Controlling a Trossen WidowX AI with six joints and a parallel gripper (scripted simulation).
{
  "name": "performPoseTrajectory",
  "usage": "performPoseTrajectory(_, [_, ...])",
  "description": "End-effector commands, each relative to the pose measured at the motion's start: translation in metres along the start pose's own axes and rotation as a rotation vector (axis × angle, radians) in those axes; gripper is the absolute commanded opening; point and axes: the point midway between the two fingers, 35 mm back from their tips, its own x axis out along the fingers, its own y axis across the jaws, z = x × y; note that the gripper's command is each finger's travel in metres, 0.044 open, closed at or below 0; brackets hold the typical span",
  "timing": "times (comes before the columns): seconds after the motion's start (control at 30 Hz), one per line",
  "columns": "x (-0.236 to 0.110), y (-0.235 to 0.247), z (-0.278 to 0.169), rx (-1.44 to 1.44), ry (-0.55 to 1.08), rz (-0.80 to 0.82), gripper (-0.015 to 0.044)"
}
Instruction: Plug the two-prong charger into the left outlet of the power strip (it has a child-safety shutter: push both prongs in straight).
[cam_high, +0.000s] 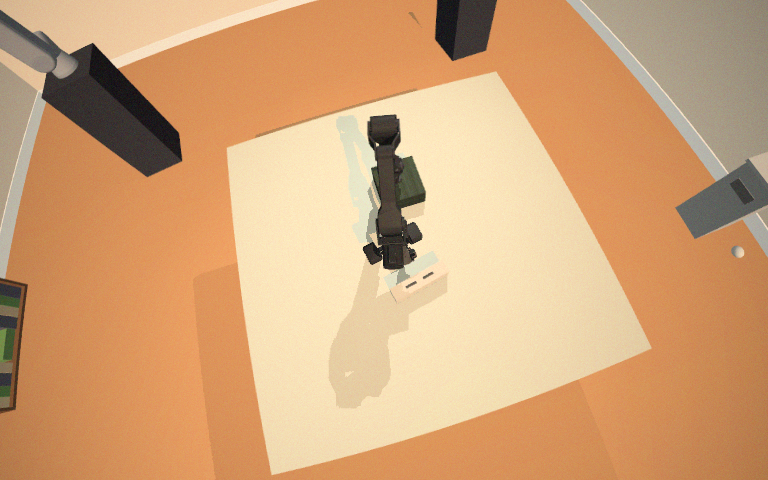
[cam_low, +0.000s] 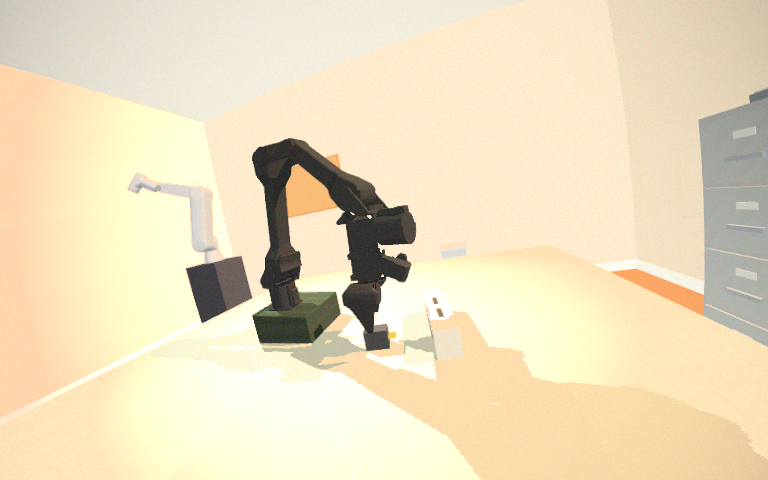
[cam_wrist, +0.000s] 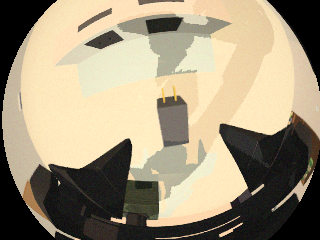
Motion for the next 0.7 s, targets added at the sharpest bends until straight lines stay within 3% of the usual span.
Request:
performPoseTrajectory(0.0, [0.008,0.0,-0.001,-0.004,0.008,-0.001,0.044])
performPoseTrajectory(0.67, [0.04,0.0,0.001,-0.004,0.009,-0.001,0.044])
